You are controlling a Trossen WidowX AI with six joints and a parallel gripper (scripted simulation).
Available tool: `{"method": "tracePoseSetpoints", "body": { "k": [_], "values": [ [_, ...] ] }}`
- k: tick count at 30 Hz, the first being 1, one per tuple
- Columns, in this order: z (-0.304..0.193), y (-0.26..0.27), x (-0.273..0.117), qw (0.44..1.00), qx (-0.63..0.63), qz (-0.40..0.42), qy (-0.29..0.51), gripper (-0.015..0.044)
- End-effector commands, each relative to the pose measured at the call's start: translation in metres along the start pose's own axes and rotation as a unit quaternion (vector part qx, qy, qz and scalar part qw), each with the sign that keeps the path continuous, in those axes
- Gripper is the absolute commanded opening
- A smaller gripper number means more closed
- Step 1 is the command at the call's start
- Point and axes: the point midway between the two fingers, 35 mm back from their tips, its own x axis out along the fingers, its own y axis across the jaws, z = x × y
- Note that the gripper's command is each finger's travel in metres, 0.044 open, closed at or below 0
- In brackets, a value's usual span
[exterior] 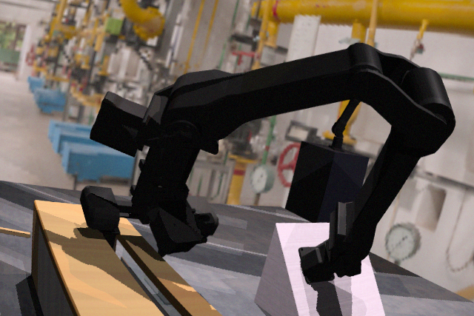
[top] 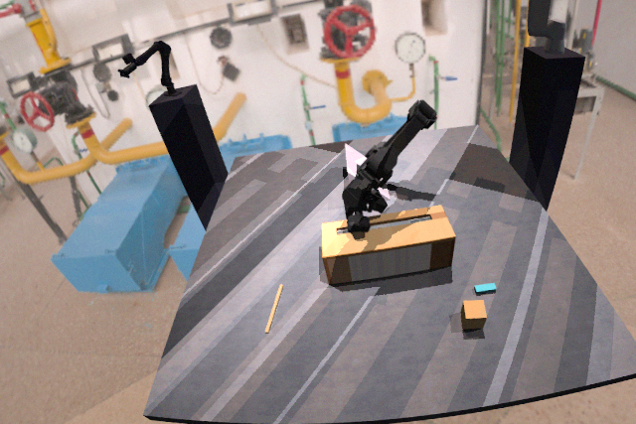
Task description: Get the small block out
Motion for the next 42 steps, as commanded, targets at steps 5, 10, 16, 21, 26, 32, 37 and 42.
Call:
{"method": "tracePoseSetpoints", "body": {
  "k": [5, 10, 16, 21, 26, 32, 37, 42],
  "values": [
    [-0.009, 0.001, 0.006, 1.0, -0.001, 0.006, 0.0, 0.04],
    [-0.014, 0.001, 0.007, 1.0, -0.001, 0.006, 0.001, 0.04],
    [-0.018, 0.001, 0.009, 1.0, -0.001, 0.006, 0.001, 0.04],
    [-0.021, 0.001, 0.001, 1.0, 0.0, 0.005, 0.001, 0.04],
    [-0.036, 0.0, -0.046, 1.0, 0.001, 0.005, 0.0, 0.04],
    [-0.038, 0.001, -0.053, 1.0, 0.001, 0.005, 0.0, 0.04],
    [-0.038, 0.001, -0.053, 1.0, 0.001, 0.005, 0.0, 0.04],
    [-0.051, 0.01, -0.051, 0.998, 0.055, 0.013, 0.016, 0.0321]
  ]
}}
